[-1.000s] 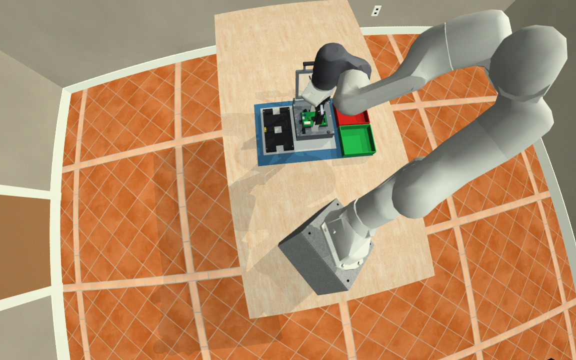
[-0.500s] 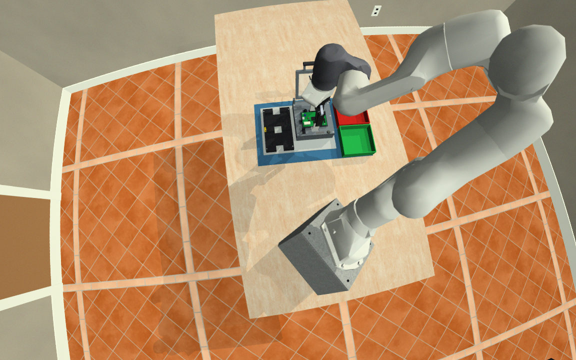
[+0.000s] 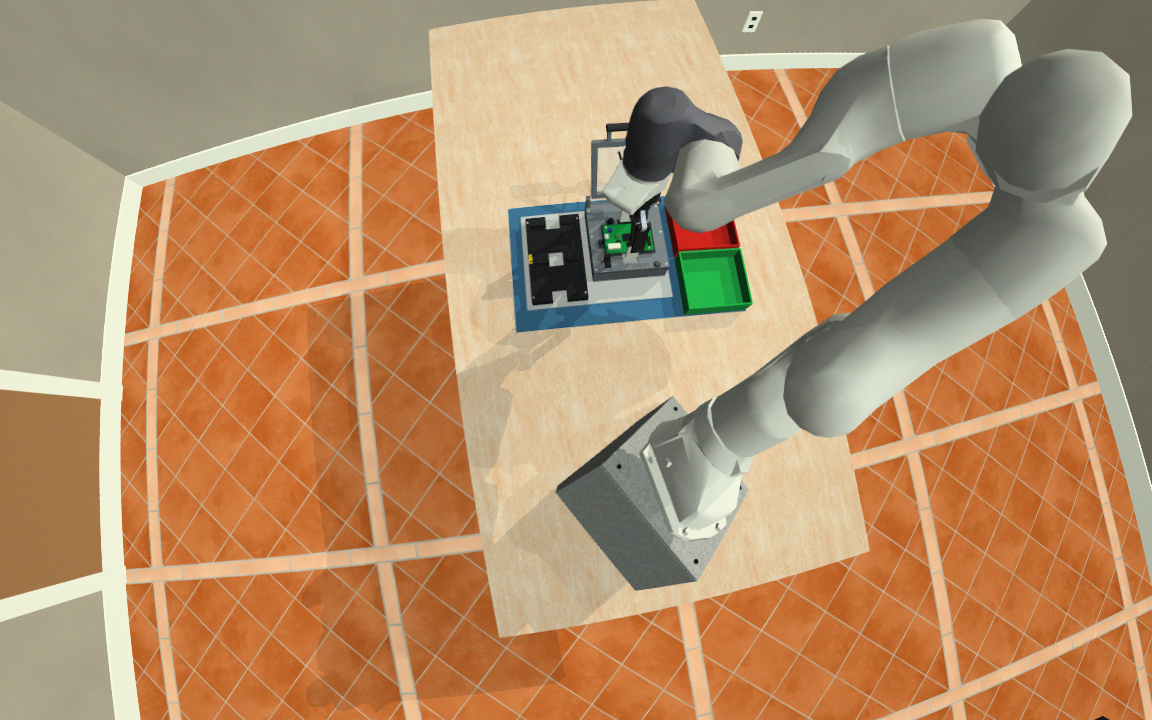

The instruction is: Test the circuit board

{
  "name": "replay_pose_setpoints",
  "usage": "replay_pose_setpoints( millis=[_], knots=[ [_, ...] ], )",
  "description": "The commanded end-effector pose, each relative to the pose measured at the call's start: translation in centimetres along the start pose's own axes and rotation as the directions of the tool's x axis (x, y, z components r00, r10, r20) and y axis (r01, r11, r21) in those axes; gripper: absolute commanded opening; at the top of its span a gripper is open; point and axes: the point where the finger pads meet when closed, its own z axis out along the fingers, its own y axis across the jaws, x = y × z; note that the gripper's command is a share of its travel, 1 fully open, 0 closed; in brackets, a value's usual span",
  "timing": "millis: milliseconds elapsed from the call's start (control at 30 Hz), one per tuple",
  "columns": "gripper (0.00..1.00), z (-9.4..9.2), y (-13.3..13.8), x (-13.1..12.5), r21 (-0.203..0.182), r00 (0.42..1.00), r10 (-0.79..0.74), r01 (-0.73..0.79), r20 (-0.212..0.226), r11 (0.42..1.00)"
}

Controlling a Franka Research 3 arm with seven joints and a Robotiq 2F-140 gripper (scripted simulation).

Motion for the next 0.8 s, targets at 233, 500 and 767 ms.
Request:
replay_pose_setpoints(
  millis=[233, 500, 767],
  knots=[
    [0.58, 0.08, 0.09, -0.07, -0.001, 1.000, 0.005, -0.005, 0.000, 1.000],
    [0.58, 0.08, 0.09, -0.07, -0.001, 1.000, 0.005, -0.005, 0.000, 1.000],
    [0.58, -0.12, 0.09, -0.07, -0.001, 1.000, 0.005, -0.005, 0.000, 1.000]
  ],
)
